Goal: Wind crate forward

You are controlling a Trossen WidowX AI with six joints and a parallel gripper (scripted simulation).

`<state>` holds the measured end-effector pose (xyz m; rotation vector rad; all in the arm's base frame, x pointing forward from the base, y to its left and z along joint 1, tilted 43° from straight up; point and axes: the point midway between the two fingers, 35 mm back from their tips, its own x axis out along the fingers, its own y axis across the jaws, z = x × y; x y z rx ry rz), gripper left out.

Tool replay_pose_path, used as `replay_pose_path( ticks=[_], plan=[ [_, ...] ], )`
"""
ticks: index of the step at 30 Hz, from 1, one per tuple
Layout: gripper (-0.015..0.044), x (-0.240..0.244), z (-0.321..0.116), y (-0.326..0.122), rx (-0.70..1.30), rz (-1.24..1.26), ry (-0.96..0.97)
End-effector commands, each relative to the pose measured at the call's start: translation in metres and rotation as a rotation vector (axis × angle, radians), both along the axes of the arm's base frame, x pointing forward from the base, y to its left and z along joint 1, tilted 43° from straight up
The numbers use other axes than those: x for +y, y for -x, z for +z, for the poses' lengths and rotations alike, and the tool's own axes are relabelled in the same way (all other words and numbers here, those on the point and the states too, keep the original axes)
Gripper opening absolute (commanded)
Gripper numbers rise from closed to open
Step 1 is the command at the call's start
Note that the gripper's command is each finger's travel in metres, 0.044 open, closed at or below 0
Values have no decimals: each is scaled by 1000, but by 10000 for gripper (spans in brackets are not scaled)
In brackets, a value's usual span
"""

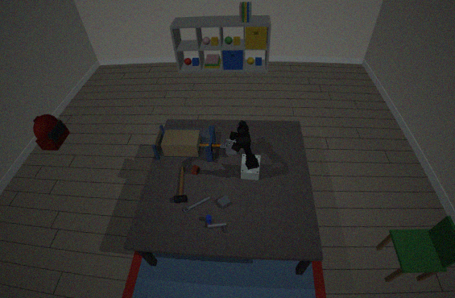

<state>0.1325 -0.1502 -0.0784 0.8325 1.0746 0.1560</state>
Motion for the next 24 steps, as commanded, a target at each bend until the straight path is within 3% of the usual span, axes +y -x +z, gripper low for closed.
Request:
replay_pose_path(
  ticks=[1, 24],
  plan=[
    [0, -4, -8, 12, 33, 6, 11],
    [0, -17, -21, 30, 34, 6, 13]
  ],
)
